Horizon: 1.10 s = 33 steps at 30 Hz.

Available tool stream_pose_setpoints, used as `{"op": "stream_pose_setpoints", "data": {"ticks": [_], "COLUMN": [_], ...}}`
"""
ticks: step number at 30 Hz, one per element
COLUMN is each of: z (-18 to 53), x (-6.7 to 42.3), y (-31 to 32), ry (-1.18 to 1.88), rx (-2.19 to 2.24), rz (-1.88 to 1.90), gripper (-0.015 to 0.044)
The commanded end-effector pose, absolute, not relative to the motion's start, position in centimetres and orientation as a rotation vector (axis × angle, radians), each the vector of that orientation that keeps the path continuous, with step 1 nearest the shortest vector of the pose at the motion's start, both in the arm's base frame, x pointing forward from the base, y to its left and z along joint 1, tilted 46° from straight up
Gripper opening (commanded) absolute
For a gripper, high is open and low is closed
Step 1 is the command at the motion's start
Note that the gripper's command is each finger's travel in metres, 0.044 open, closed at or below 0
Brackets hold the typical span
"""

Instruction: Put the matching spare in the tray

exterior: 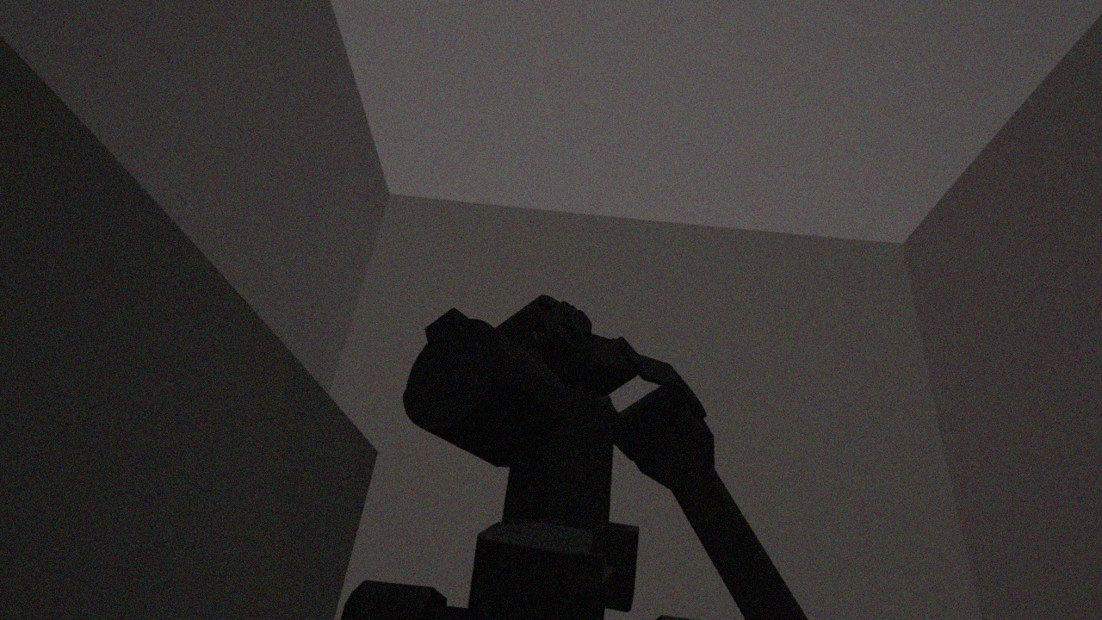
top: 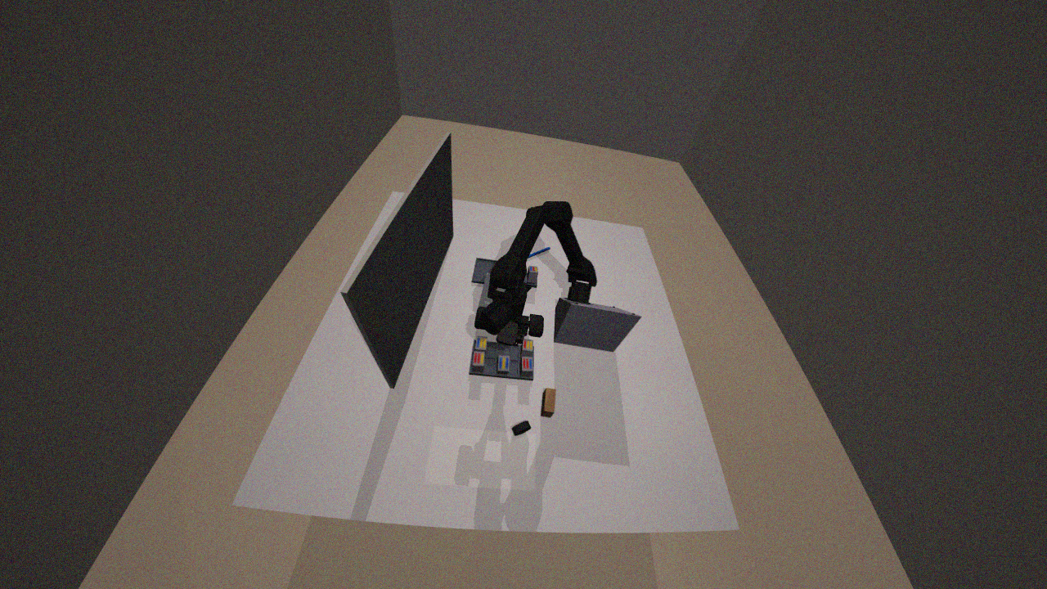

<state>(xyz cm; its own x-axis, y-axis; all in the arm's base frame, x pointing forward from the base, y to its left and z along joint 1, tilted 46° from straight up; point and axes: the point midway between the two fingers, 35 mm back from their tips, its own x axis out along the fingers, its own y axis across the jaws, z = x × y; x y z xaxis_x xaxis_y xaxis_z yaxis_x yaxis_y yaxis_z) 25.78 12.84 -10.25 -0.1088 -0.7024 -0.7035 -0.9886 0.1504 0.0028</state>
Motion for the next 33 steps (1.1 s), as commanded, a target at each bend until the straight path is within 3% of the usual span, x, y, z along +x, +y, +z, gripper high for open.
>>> {"op": "stream_pose_setpoints", "data": {"ticks": [1, 10, 33], "z": [-8.5, -5.9, 5.6], "x": [25.9, 26.4, 34.2], "y": [14.8, 15.8, 4.6], "ry": [1.864, 1.866, 1.823], "rx": [-1.600, -1.594, -1.518], "rz": [0.664, 0.671, 0.641], "gripper": [0.0000, 0.0000, 0.0000]}}
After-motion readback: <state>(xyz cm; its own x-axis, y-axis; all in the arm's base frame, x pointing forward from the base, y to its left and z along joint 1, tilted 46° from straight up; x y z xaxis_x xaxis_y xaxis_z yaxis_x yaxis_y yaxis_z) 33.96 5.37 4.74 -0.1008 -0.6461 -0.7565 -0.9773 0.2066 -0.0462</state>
